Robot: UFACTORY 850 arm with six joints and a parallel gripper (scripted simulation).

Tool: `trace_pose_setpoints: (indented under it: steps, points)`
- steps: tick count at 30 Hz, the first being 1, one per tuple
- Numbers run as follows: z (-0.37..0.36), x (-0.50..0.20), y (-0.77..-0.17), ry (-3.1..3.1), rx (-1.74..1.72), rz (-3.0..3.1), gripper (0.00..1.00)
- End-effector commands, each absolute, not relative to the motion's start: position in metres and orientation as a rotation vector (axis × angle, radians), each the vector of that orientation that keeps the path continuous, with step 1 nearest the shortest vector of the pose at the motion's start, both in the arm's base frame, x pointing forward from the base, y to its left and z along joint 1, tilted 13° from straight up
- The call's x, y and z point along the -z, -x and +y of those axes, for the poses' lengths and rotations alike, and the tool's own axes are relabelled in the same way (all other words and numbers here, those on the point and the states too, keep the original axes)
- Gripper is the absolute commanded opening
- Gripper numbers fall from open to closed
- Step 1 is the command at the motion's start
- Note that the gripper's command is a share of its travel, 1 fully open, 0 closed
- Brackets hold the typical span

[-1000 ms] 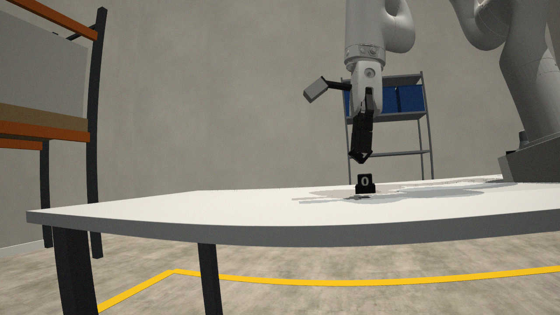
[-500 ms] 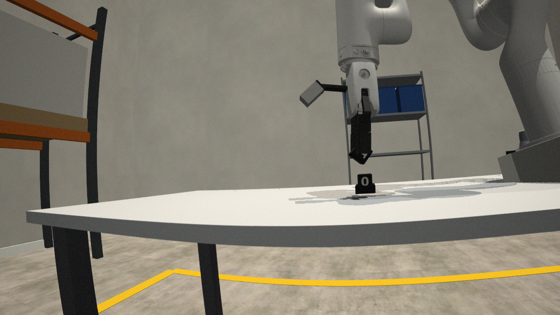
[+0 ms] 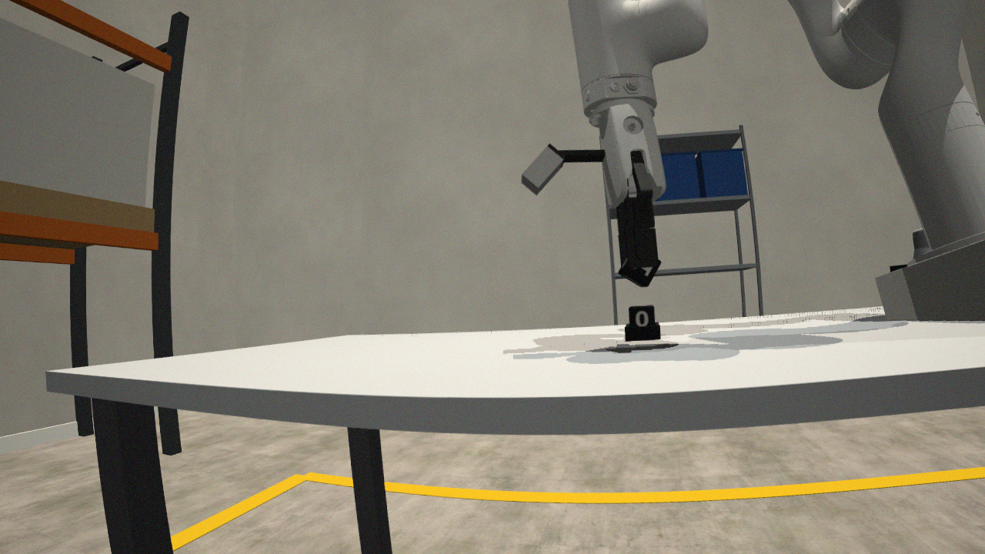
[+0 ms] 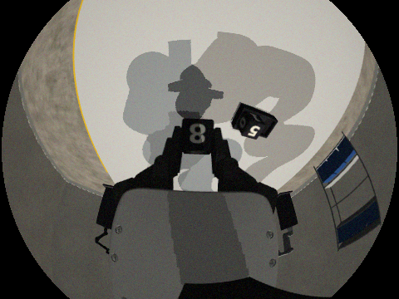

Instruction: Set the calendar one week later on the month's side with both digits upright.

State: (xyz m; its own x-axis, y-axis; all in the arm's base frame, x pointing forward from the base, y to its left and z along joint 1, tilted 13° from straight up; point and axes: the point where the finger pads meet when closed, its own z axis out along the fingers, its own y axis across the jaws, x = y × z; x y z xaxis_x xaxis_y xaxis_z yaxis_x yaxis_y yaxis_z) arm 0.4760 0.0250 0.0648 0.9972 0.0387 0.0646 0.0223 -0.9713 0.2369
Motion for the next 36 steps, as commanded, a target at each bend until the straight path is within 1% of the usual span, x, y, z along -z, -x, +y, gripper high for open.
trace_pose_setpoints:
  steps: [1,13,22,31,36]
  points:
    - [0.0275,-0.0654,-0.4767,-2.926,-0.007,0.045,0.29]
    - [0.0259,-0.0656,-0.4804,-2.918,0.024,0.039,0.29]
    - [0.0263,-0.0653,-0.4821,-2.897,0.348,0.004,0.29]
    - [0.0274,-0.0648,-0.4847,-2.896,0.398,0.0,0.29]
    - [0.0258,-0.0636,-0.4863,-2.856,0.591,-0.024,0.29]
